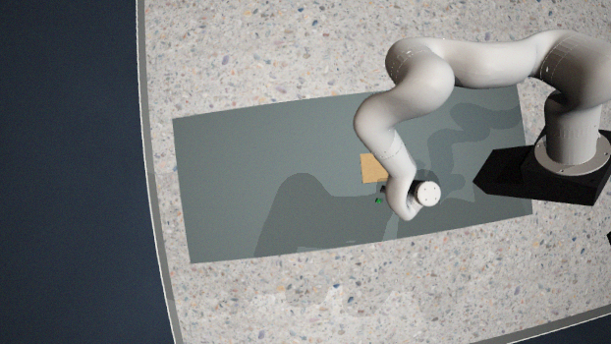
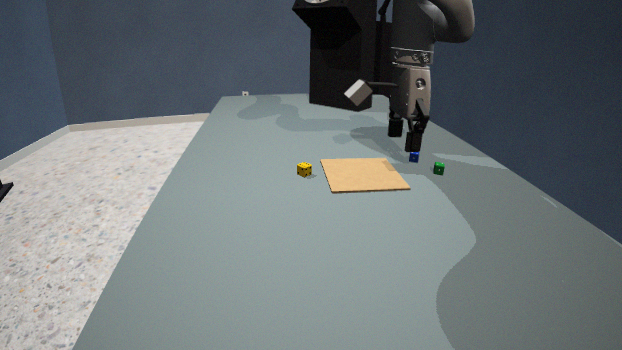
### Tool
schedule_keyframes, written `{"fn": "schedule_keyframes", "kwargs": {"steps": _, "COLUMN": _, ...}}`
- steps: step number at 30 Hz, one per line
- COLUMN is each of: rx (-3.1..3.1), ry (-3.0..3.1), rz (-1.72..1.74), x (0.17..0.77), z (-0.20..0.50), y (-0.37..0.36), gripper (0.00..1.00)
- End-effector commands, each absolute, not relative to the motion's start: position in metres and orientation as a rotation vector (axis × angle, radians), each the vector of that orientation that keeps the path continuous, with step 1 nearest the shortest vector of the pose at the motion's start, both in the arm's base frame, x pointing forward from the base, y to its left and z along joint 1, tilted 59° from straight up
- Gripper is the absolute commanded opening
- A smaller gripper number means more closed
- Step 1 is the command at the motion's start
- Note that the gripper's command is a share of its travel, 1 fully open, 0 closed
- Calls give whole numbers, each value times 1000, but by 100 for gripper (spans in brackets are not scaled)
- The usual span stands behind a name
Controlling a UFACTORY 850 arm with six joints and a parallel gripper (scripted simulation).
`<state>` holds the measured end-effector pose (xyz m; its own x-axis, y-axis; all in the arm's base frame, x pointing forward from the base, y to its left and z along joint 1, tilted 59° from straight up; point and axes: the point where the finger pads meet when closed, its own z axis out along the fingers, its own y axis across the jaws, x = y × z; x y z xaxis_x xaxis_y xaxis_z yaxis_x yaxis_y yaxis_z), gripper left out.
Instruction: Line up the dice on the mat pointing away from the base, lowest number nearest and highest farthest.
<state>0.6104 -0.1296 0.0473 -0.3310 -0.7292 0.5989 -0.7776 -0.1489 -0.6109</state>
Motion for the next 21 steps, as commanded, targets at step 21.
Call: {"fn": "schedule_keyframes", "kwargs": {"steps": 21, "rx": 1788, "ry": -2016, "rz": 1517, "x": 615, "z": 49, "y": -127, "gripper": 100}}
